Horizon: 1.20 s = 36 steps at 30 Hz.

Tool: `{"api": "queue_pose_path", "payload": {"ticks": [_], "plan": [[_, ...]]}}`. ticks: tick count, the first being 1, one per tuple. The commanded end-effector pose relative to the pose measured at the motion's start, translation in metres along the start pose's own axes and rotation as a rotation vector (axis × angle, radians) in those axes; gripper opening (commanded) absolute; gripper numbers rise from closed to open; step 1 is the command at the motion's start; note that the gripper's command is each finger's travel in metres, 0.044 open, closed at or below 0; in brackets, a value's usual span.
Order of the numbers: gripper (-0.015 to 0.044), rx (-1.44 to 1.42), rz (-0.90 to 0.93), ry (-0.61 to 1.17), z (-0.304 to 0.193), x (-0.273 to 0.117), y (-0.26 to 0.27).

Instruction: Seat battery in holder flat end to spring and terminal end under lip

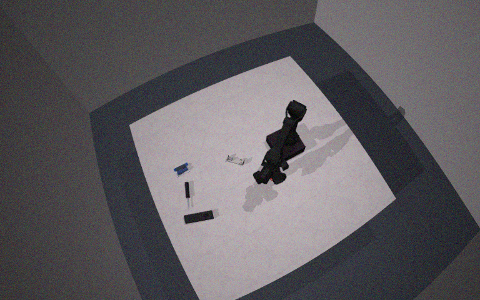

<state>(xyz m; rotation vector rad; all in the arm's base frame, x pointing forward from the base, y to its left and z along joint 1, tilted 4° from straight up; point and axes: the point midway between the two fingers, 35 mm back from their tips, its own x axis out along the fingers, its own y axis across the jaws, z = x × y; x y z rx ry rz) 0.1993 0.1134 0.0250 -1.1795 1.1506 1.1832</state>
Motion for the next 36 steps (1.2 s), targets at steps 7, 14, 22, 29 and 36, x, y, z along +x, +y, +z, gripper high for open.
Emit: {"api": "queue_pose_path", "payload": {"ticks": [7, 14, 22, 29, 36], "plan": [[0.006, -0.083, -0.019, -0.002, -0.012, -0.023, -0.02], [0.006, -0.238, -0.018, 0.004, -0.044, -0.031, -0.054], [0.006, -0.426, -0.018, 0.005, -0.089, -0.037, -0.085], [0.006, -0.589, -0.017, 0.011, -0.134, -0.043, -0.104], [0.006, -0.754, -0.013, 0.021, -0.18, -0.049, -0.114]]}}
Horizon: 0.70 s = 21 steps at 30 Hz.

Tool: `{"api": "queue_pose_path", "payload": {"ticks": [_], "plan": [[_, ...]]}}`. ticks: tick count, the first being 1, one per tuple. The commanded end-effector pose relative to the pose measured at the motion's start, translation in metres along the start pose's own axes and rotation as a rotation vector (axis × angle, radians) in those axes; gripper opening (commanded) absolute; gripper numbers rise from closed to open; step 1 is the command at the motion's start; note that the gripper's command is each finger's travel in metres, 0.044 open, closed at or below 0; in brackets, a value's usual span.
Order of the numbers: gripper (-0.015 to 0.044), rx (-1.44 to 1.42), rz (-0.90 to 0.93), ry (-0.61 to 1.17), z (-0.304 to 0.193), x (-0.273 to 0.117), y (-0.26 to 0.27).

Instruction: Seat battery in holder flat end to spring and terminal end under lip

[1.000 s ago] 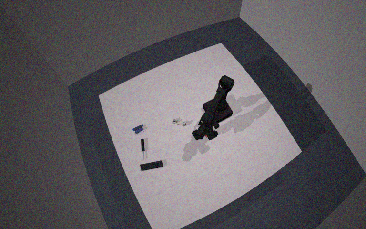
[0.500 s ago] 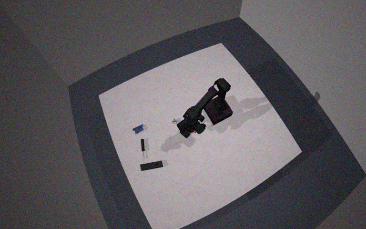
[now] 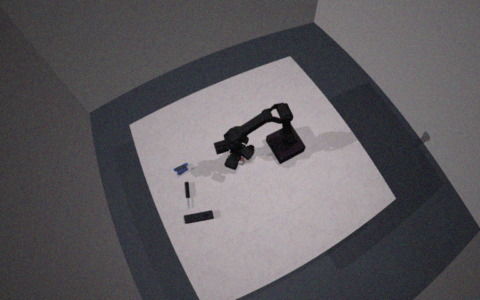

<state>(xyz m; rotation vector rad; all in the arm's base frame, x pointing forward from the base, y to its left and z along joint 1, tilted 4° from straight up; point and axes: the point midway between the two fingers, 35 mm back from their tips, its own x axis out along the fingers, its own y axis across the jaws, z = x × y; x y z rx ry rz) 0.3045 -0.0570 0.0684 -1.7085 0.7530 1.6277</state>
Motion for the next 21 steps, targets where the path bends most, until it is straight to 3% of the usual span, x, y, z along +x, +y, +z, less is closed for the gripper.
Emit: {"api": "queue_pose_path", "payload": {"ticks": [1, 8, 21], "plan": [[0.006, -0.079, -0.002, 0.001, -0.018, -0.002, 0.009], [0.006, -0.097, 0.002, -0.01, -0.02, -0.001, 0.011], [0.006, -0.095, 0.019, -0.224, -0.013, 0.032, 0.011]]}}
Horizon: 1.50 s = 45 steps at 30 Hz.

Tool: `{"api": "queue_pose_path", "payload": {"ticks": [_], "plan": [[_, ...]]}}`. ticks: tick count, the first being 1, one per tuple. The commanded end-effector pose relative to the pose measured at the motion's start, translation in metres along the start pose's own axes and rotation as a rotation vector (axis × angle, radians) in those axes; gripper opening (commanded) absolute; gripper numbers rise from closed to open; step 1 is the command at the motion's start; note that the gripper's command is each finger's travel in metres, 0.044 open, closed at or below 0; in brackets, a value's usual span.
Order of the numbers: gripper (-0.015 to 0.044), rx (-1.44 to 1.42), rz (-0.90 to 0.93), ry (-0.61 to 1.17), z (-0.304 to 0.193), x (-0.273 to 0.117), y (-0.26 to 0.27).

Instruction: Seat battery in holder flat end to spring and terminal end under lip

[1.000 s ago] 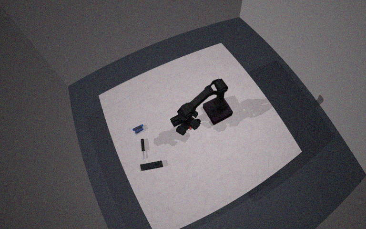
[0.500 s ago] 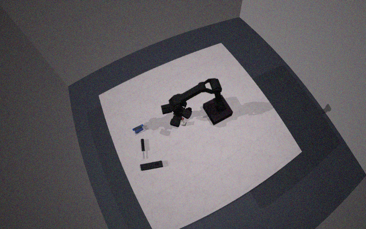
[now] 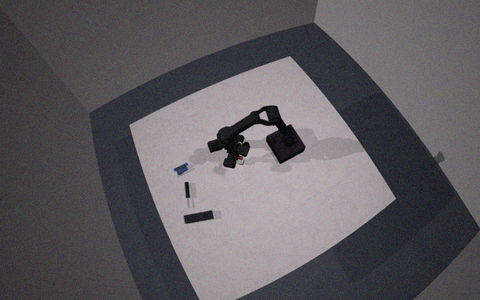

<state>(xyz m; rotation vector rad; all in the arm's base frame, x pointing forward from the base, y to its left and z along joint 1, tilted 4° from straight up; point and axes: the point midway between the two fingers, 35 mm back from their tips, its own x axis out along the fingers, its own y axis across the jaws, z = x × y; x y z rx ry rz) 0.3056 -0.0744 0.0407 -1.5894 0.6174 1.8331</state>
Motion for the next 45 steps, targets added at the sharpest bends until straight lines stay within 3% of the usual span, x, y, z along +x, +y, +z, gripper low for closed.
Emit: {"api": "queue_pose_path", "payload": {"ticks": [1, 45], "plan": [[0.006, -0.002, -0.004, -0.054, 0.0, 0.007, -0.001], [0.006, -0.01, 0.023, -0.335, -0.013, 0.025, -0.002]]}}
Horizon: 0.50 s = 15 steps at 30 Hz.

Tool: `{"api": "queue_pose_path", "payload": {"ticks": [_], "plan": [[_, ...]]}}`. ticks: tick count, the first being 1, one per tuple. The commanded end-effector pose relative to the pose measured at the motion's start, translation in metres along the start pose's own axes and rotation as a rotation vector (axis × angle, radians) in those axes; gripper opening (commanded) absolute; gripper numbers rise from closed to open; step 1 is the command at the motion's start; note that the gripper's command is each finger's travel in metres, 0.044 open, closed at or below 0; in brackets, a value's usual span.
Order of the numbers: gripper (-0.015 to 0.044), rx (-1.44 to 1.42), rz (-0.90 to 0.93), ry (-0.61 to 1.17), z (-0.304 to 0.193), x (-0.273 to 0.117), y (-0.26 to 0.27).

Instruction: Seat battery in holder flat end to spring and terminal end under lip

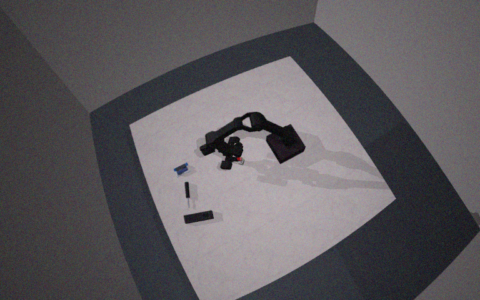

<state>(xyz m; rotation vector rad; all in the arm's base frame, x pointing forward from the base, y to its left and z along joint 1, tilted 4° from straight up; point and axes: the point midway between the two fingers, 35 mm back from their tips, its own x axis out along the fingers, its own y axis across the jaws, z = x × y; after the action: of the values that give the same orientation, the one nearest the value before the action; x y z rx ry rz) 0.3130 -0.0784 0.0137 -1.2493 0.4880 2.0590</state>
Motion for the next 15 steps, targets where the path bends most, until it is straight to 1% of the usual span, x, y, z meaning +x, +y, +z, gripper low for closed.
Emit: {"api": "queue_pose_path", "payload": {"ticks": [1, 15], "plan": [[0.006, -0.005, -0.006, -0.008, -0.0006, -0.0006, -0.0012], [0.006, -0.006, 0.002, -0.007, -0.0092, -0.0034, -0.0015]]}}
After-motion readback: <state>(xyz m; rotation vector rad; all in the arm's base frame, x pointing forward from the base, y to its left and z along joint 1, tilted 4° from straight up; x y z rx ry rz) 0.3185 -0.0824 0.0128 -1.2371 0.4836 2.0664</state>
